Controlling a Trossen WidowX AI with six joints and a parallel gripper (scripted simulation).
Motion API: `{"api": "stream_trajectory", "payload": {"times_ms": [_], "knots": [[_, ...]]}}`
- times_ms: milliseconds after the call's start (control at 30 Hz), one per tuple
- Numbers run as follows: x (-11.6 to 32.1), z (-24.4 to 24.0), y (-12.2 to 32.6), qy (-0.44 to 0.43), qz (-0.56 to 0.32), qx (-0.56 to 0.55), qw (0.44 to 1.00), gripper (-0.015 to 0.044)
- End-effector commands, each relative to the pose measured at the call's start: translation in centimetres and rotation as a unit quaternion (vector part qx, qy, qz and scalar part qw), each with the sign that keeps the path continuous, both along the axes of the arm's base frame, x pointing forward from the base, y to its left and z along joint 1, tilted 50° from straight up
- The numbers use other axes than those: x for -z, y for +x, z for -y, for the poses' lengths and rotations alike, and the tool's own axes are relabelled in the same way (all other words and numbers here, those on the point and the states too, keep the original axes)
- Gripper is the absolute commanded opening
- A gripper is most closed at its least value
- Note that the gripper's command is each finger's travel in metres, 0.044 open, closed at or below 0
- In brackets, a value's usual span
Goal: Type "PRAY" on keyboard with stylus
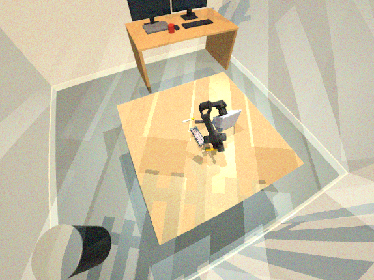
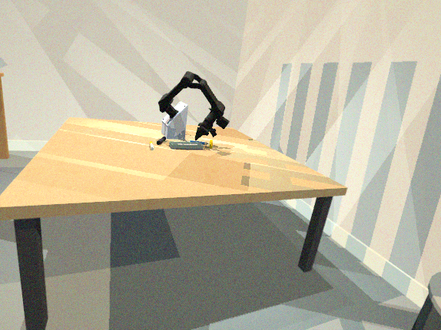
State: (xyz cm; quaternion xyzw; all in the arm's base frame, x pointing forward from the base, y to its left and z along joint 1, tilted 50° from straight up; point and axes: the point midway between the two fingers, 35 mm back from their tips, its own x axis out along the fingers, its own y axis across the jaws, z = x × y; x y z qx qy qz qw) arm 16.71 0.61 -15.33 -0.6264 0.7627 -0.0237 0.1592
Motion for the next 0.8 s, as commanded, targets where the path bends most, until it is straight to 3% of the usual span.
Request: {"api": "stream_trajectory", "payload": {"times_ms": [0, 767], "knots": [[0.24, 0.35, -0.15, -0.003, -0.006, -0.001, 1.000, 0.0150], [0.98, 1.23, -0.16, -0.003, -0.006, -0.001, 1.000, 0.0150]]}}
